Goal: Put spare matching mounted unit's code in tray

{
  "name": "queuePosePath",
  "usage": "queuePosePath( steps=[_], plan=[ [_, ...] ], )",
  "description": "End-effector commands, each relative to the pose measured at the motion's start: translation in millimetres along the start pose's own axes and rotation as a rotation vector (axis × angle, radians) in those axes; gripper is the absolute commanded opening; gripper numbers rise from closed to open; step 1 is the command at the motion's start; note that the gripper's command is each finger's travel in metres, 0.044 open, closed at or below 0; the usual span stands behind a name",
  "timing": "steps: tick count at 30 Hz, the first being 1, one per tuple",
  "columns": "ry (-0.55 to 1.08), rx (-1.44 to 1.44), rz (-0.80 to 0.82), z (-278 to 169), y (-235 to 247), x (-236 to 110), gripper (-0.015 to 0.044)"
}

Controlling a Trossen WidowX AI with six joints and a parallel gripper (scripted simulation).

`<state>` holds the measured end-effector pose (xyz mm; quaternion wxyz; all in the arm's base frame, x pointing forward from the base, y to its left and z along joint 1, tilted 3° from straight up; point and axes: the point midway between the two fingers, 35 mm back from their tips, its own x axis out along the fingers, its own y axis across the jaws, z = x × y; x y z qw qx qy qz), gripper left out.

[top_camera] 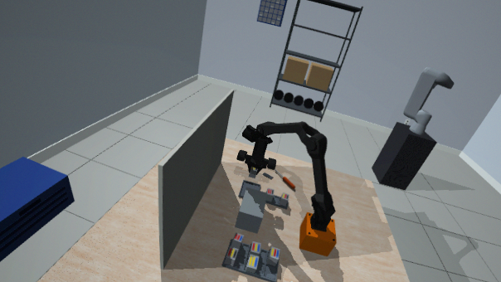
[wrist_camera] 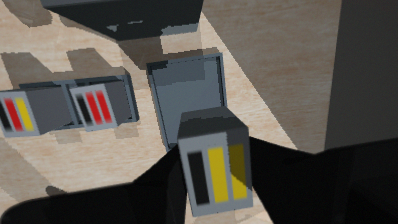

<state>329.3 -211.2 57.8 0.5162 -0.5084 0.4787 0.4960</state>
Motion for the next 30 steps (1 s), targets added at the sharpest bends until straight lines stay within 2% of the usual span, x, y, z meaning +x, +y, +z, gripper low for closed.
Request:
queuePosePath(
  steps=[1, 30],
  plan=[
    [-0.002, 0.003, 0.007, 0.7, 1.8, 6.0, 0.0000],
    [-0.002, 0.003, 0.007, 1.2, 2.4, 37.8, 0.0000]
  ],
)
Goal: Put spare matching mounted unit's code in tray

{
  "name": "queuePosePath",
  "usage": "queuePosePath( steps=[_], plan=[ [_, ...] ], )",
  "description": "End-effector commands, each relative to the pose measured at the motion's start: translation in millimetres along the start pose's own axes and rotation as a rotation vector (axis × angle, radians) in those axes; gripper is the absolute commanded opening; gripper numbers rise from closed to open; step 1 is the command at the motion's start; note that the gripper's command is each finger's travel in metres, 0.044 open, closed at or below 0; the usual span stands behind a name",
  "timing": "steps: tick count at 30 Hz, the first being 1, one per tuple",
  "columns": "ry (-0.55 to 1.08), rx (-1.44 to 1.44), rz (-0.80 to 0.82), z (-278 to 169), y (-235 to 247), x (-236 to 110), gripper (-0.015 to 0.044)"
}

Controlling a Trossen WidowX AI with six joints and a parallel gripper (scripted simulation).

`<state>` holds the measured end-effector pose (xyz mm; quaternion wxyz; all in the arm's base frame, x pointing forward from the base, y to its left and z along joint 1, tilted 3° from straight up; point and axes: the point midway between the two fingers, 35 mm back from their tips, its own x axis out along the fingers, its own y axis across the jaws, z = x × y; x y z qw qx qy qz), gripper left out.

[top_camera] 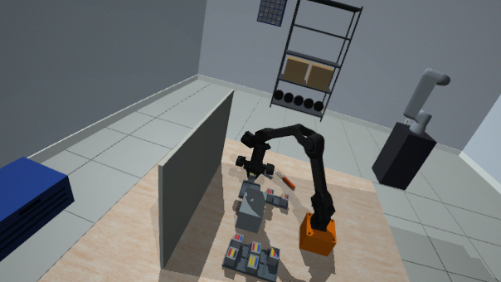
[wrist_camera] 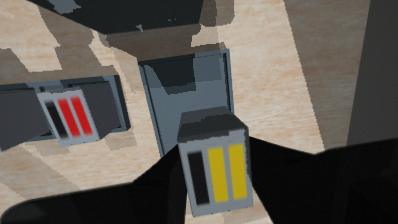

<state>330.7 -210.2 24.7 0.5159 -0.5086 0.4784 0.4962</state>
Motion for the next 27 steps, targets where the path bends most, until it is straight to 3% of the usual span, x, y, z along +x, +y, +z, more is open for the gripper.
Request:
queuePosePath(
  steps=[1, 27],
  plan=[
    [-0.002, 0.004, 0.007, 1.1, 2.3, 5.8, 0.0000],
    [-0.002, 0.004, 0.008, 3.1, 5.2, 33.7, 0.0000]
  ],
)
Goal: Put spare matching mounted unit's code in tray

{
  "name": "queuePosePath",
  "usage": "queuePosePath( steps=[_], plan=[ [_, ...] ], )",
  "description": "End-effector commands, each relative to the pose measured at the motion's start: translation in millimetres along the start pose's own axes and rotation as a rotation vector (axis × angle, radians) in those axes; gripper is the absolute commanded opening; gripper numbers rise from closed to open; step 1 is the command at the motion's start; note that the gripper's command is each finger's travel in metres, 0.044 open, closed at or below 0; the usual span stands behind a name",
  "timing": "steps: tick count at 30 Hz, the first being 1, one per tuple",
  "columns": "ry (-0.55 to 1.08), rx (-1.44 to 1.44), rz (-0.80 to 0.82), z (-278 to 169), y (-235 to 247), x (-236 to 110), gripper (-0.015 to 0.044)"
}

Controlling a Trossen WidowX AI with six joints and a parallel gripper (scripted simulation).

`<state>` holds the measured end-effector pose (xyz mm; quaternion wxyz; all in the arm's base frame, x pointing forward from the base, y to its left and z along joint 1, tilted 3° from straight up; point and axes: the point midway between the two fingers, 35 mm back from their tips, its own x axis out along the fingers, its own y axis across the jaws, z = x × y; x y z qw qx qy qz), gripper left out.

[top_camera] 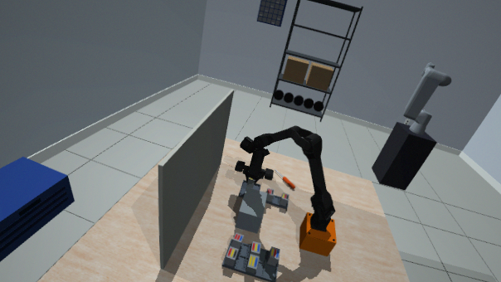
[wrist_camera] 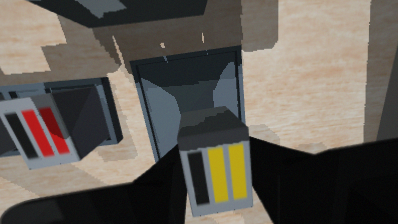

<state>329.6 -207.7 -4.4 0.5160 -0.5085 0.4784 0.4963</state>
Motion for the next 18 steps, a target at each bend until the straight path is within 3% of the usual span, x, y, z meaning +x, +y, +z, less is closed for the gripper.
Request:
queuePosePath(
  steps=[1, 18],
  plan=[
    [-0.002, 0.004, 0.008, 1.4, 2.8, 5.7, 0.0000],
    [-0.002, 0.004, 0.008, 3.5, 5.8, 23.3, 0.0000]
  ],
)
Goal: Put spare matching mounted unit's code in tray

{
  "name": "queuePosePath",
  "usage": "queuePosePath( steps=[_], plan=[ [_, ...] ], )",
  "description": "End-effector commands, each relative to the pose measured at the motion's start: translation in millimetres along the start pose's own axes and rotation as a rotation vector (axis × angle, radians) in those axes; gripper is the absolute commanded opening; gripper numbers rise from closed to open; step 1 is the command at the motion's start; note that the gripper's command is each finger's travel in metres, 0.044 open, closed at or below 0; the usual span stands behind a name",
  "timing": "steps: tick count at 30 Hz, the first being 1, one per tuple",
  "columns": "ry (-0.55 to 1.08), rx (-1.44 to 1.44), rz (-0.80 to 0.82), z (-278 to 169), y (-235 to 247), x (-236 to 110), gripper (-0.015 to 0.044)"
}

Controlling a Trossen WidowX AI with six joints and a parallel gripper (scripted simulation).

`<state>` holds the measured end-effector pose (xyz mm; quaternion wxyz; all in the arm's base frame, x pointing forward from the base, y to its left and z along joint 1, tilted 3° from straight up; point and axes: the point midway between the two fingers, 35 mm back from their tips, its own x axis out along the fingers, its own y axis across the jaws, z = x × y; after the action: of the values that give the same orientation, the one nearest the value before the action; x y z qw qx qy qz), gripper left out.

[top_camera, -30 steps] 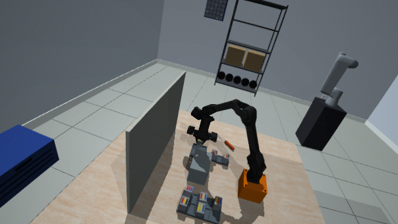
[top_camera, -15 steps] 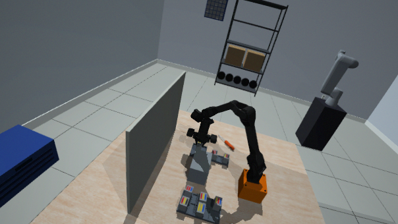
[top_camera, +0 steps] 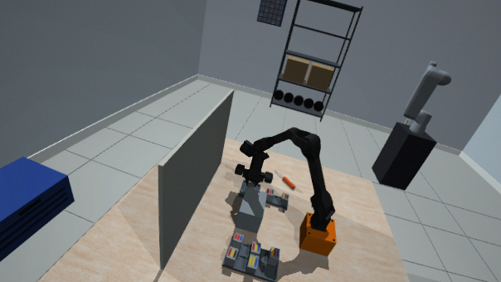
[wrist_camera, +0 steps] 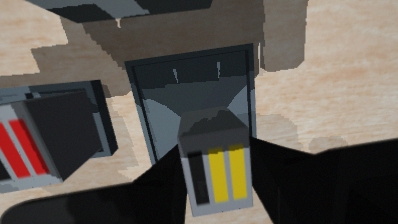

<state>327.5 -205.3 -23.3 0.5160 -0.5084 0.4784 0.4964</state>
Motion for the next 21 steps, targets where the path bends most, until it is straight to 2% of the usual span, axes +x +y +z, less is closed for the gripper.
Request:
queuePosePath(
  steps=[1, 8, 21],
  plan=[
    [-0.002, 0.004, 0.008, 1.6, 3.1, 5.5, 0.0000],
    [-0.002, 0.004, 0.008, 2.3, 4.0, 10.1, 0.0000],
    [-0.001, 0.000, 0.002, 1.2, 1.7, 7.5, 0.0341]
  ],
)
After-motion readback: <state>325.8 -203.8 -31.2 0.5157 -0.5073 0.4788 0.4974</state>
